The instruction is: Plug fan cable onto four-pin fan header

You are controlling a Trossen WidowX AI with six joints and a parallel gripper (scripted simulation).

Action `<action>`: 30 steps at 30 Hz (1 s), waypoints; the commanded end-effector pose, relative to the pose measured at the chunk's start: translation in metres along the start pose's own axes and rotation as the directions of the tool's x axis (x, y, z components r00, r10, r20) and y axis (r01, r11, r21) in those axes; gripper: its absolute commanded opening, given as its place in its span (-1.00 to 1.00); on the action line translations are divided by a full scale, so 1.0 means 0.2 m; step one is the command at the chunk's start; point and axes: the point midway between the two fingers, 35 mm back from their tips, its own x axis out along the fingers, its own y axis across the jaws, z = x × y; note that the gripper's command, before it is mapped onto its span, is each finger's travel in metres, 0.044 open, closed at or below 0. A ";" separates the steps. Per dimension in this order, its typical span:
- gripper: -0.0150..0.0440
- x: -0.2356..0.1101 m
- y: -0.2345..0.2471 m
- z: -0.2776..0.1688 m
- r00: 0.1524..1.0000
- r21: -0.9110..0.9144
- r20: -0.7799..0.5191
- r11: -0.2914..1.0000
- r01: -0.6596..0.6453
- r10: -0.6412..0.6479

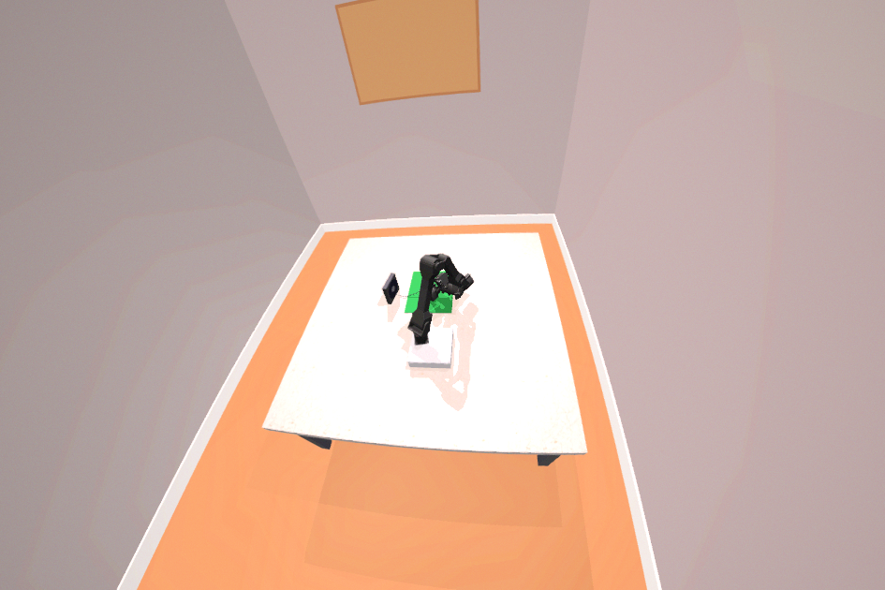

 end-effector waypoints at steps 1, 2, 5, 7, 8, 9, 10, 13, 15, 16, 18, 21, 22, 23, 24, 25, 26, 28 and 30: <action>-0.49 0.01 0.01 -0.02 1.000 0.012 0.000 1.000 -0.002 0.002; -0.49 0.01 0.01 -0.03 1.000 0.012 0.000 1.000 -0.002 0.002; -0.49 0.01 0.01 -0.04 1.000 0.012 0.000 1.000 -0.002 0.002; -0.49 0.01 0.01 -0.04 1.000 0.012 0.001 1.000 -0.002 0.002; -0.49 0.01 0.01 -0.05 1.000 0.012 0.001 1.000 -0.002 0.002; -0.49 0.01 0.01 -0.05 1.000 0.012 0.001 1.000 -0.002 0.002; -0.49 0.01 0.01 -0.06 1.000 0.012 0.001 1.000 -0.002 0.002; -0.49 0.01 0.01 -0.07 1.000 0.012 0.001 1.000 -0.002 0.002; -0.49 0.02 0.01 -0.07 1.000 0.012 0.001 1.000 -0.002 0.002; -0.49 0.02 0.01 -0.08 1.000 0.012 0.001 1.000 -0.002 0.002; -0.49 0.02 0.01 -0.08 1.000 0.012 0.001 1.000 -0.002 0.002; -0.49 0.02 0.01 -0.10 1.000 0.012 0.001 1.000 -0.002 0.002; -0.49 0.02 0.01 -0.10 1.000 0.012 0.001 1.000 -0.002 0.002; -0.49 0.02 0.01 -0.10 1.000 0.012 0.001 1.000 -0.002 0.002; -0.49 0.02 0.01 -0.11 1.000 0.012 0.001 1.000 -0.002 0.002; -0.49 0.02 0.01 -0.11 1.000 0.012 0.001 1.000 -0.002 0.002; -0.49 0.02 0.01 -0.11 1.000 0.012 0.001 1.000 -0.002 0.002; -0.49 0.02 0.01 -0.12 1.000 0.012 0.001 1.000 -0.002 0.002; -0.49 0.03 0.01 -0.13 1.000 0.012 0.001 1.000 -0.002 0.002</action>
